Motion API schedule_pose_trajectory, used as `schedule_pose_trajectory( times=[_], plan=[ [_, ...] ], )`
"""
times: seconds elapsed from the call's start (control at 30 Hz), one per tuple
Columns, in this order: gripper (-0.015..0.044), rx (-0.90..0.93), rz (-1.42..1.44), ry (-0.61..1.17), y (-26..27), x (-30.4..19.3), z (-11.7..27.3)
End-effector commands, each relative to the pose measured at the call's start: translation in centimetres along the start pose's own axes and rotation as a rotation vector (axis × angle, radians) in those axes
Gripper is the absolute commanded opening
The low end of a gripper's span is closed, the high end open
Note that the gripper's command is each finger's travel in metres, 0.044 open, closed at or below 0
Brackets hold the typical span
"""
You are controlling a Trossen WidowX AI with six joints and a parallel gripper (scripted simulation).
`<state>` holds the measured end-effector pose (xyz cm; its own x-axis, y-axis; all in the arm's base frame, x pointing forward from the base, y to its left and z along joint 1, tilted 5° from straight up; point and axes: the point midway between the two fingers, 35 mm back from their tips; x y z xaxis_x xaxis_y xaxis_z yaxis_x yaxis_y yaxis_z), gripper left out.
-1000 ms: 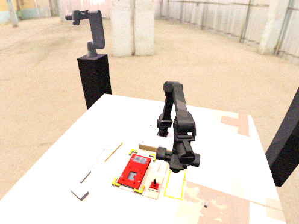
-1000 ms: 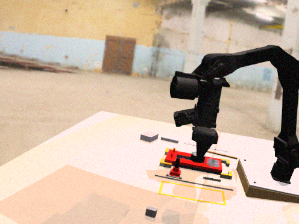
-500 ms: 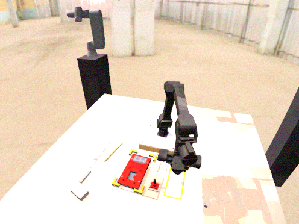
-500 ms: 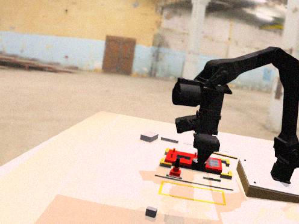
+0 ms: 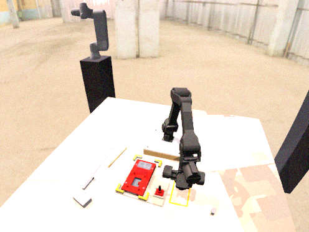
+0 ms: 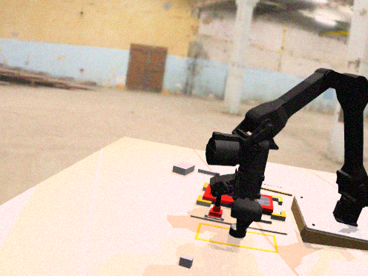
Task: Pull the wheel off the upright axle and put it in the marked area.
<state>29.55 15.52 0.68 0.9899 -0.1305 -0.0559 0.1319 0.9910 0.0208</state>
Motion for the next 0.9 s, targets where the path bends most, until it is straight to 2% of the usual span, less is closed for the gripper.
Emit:
schedule_pose_trajectory(
  times=[0.0, 0.1, 0.47, 0.7, 0.87],
  plan=[
    [0.0000, 0.006, -0.005, 0.000, 0.0, -0.1, -1.3],
    [0.0000, 0.006, -0.005, 0.000, 0.0, -0.1, -1.3],
    [0.0289, -0.002, 0.000, 0.003, -0.1, -0.1, -0.7],
    [0.0300, 0.006, -0.004, -0.001, -0.1, -0.1, 4.8],
    [0.0300, 0.006, -0.005, -0.001, -0.1, -0.1, 5.1]
  ],
)
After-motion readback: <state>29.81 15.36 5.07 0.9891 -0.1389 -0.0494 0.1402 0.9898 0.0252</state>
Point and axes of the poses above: the point midway between the two fingers, 35 mm back from their tips, its own z axis back along the fingers, its own y axis across the jaws, x = y × z, and after that the axes turned 12 degrees about -z, right-handed
